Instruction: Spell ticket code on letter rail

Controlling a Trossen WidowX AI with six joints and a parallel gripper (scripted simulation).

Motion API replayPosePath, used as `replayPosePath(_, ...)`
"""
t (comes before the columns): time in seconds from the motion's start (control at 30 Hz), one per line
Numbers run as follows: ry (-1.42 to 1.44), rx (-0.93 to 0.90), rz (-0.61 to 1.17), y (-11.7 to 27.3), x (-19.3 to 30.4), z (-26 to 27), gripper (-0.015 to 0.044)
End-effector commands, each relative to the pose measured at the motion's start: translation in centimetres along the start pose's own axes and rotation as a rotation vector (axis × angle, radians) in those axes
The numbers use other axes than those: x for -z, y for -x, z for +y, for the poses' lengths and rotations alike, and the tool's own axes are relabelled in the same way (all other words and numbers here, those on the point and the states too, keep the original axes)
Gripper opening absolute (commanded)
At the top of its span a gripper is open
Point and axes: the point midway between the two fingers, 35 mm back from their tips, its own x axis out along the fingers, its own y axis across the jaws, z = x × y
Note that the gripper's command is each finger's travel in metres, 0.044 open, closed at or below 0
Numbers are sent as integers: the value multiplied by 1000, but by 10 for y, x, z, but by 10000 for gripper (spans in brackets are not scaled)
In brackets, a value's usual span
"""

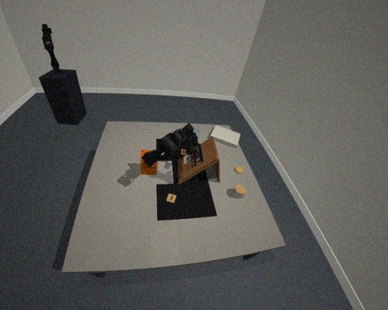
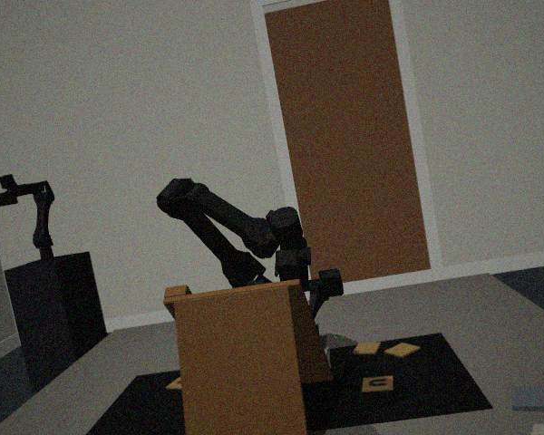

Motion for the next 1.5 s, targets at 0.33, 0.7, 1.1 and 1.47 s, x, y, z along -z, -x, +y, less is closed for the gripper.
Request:
replayPosePath(0.33, 7, -3, 1, 1, 2, -9, 0)
replayPosePath(0.7, 7, -3, 1, 1, 2, -15, 0)
replayPosePath(1.1, 8, -3, 1, 0, 2, -22, 0)
replayPosePath(1.47, 8, -2, 1, 0, 1, -28, 0)
